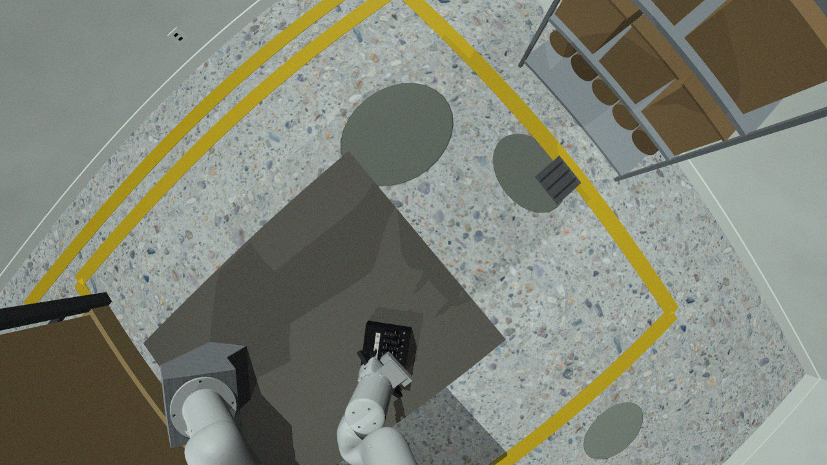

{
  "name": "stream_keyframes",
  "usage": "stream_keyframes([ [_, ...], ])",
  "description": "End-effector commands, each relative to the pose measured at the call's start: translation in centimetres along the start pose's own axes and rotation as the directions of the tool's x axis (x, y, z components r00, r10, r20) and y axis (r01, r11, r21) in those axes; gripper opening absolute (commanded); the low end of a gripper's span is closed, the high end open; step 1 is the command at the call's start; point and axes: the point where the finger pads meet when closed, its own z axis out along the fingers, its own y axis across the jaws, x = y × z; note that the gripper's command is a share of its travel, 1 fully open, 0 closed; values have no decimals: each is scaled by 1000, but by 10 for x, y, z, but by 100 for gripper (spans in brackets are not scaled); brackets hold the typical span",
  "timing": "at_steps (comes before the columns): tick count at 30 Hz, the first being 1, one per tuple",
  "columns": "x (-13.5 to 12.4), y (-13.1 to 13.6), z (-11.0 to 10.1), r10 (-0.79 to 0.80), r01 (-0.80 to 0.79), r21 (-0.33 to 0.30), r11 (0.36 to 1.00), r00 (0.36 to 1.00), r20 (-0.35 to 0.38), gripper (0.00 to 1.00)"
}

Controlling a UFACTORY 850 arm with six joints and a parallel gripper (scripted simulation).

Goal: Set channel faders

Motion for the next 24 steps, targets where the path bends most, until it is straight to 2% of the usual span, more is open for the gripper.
stream_keyframes([
  [1, -4, -6, -3, 19, -19, 6, 1000, 1000, 22, 100],
  [24, -4, -6, -3, 13, -13, 5, 1000, 1000, 22, 100],
])
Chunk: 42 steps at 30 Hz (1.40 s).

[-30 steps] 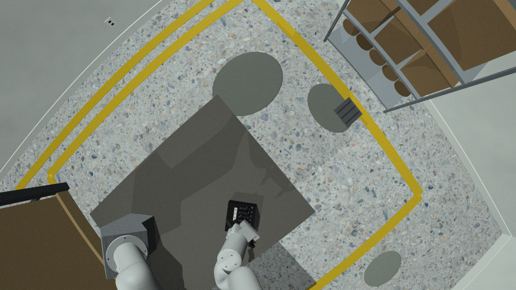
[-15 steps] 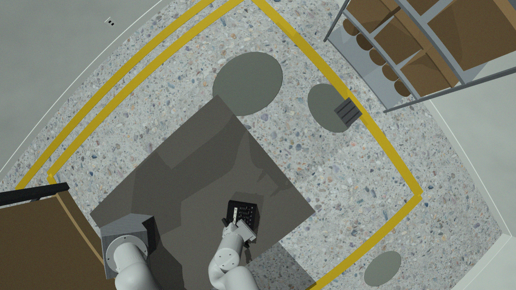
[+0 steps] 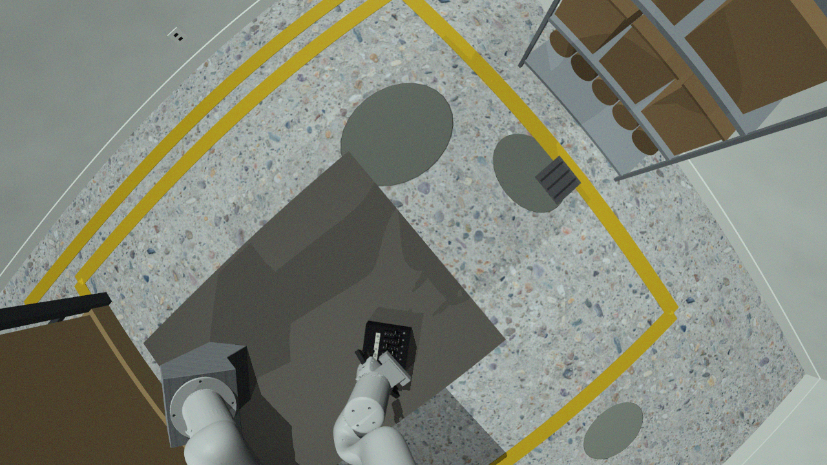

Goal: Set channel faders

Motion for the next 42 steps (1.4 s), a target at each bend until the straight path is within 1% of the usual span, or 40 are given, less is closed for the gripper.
stream_keyframes([
  [1, 1, 0, 0, -15, 15, -2, 1000, 1000, -1, 100],
  [4, 2, 2, 2, -72, 72, -9, 997, 997, -3, 100],
  [6, 4, 4, 4, -142, 142, -18, 990, 990, -5, 100],
  [8, 6, 6, 7, -238, 238, -30, 971, 971, -5, 100],
  [10, 9, 9, 11, -353, 353, -46, 935, 935, -3, 100],
  [12, 13, 12, 16, -408, 407, -53, 912, 913, -2, 100],
  [14, 13, 12, 16, -408, 407, -53, 912, 913, -2, 100],
  [15, 15, 13, 18, -504, 503, -67, 861, 863, 3, 100],
  [18, 22, 18, 26, -587, 586, -80, 807, 809, 6, 100],
  [21, 30, 23, 35, -672, 670, -93, 737, 740, 13, 100],
  [25, 42, 28, 46, -773, 770, -111, 628, 634, 26, 100],
  [29, 52, 31, 56, -856, 853, -126, 507, 515, 44, 100],
  [31, 52, 31, 56, -856, 853, -126, 507, 515, 44, 100],
  [32, 55, 31, 58, -906, 902, -135, 410, 420, 58, 100],
  [36, 62, 32, 64, -951, 948, -143, 285, 298, 79, 100],
  [42, 66, 33, 68, -989, 986, -149, 69, 87, 118, 100],
])
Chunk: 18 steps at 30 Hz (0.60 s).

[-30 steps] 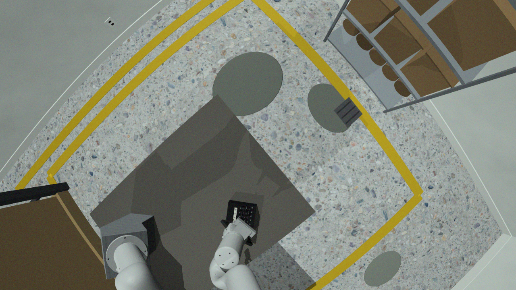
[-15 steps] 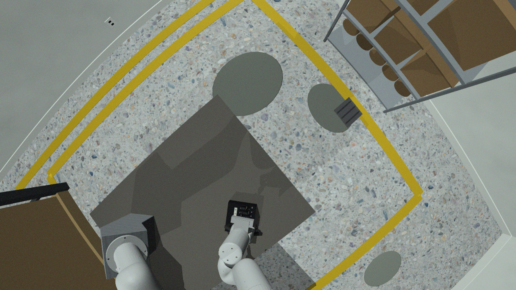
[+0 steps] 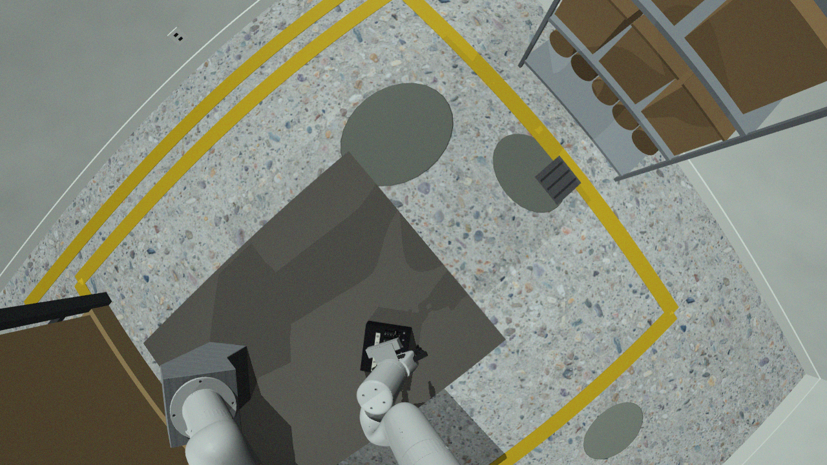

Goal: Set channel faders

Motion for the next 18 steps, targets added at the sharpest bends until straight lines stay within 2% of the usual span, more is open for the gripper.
stream_keyframes([
  [1, 1, 5, 7, -273, 274, -7, 962, 961, 32, 100],
  [4, 1, 6, 7, -376, 376, -15, 926, 926, 39, 100],
  [6, 1, 6, 7, -376, 376, -15, 926, 926, 39, 100],
  [7, 1, 6, 7, -472, 474, -21, 880, 880, 48, 100],
  [12, 1, 6, 7, -610, 613, -23, 790, 789, 66, 100],
  [18, 1, 6, 7, -762, 766, -12, 642, 641, 92, 100],
])
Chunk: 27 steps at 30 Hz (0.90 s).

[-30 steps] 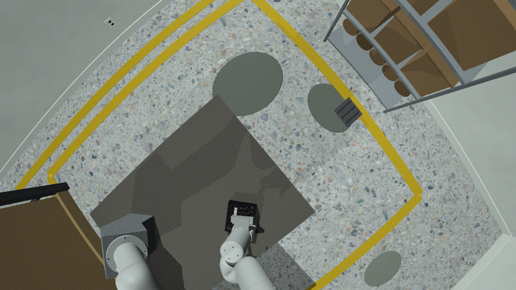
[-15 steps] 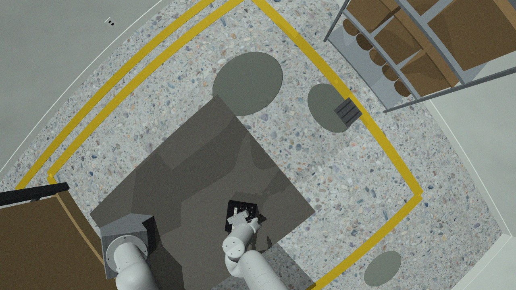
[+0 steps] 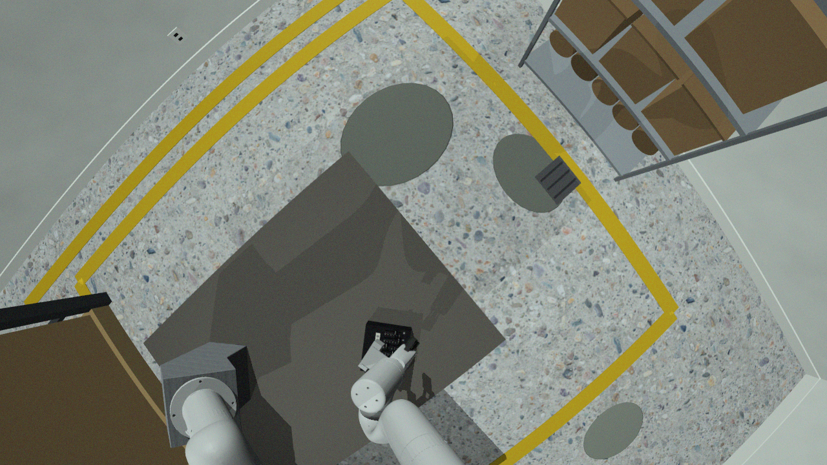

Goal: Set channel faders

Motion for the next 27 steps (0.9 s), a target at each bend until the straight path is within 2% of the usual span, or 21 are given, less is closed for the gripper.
stream_keyframes([
  [1, 0, 0, 0, -272, 272, 28, 962, 962, 34, 100],
  [3, 0, 0, 0, -339, 338, 34, 941, 940, 40, 100],
  [5, 0, 0, 0, -339, 338, 34, 941, 940, 40, 100],
  [6, 0, 0, 0, -420, 418, 48, 907, 906, 49, 100],
  [27, 0, 0, 0, -420, 418, 48, 907, 906, 49, 100],
])
